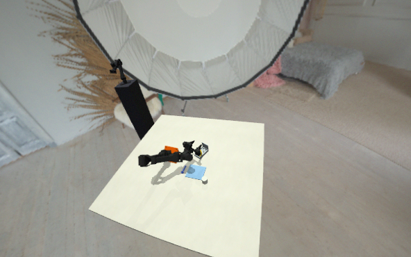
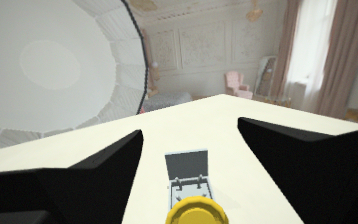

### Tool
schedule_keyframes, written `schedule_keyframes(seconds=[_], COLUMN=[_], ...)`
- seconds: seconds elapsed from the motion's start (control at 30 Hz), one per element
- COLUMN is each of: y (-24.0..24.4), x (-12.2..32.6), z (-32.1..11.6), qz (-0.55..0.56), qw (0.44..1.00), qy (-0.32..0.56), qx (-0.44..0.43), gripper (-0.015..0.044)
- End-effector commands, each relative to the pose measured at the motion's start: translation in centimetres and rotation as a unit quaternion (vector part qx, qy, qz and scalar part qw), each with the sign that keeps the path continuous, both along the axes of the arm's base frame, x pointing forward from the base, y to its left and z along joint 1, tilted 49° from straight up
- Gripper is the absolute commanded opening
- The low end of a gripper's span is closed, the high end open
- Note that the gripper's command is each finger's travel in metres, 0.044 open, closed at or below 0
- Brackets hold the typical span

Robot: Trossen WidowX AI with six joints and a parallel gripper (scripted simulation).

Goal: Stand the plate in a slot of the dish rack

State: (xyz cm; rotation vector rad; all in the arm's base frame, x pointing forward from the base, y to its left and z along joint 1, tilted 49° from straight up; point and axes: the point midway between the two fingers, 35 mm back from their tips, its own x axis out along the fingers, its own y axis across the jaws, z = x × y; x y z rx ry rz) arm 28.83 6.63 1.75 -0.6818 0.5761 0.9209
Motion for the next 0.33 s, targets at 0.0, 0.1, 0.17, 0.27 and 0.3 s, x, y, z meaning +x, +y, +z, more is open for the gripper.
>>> schedule_keyframes(seconds=[0.0,0.1,0.17,0.27,0.3], y=[0.46,0.66,0.80,0.98,1.04], x=[0.15,0.13,0.07,-0.08,-0.15], z=[0.49,0.24,0.11,-0.03,-0.05], qz=[-0.011,-0.037,-0.056,-0.084,-0.094], qw=[1.000,0.998,0.996,0.990,0.987], qy=[0.008,0.048,0.076,0.114,0.127], qx=[0.000,-0.007,-0.013,-0.025,-0.030], gripper=[0.0400,0.0400,0.0400,0.0400,0.0400])
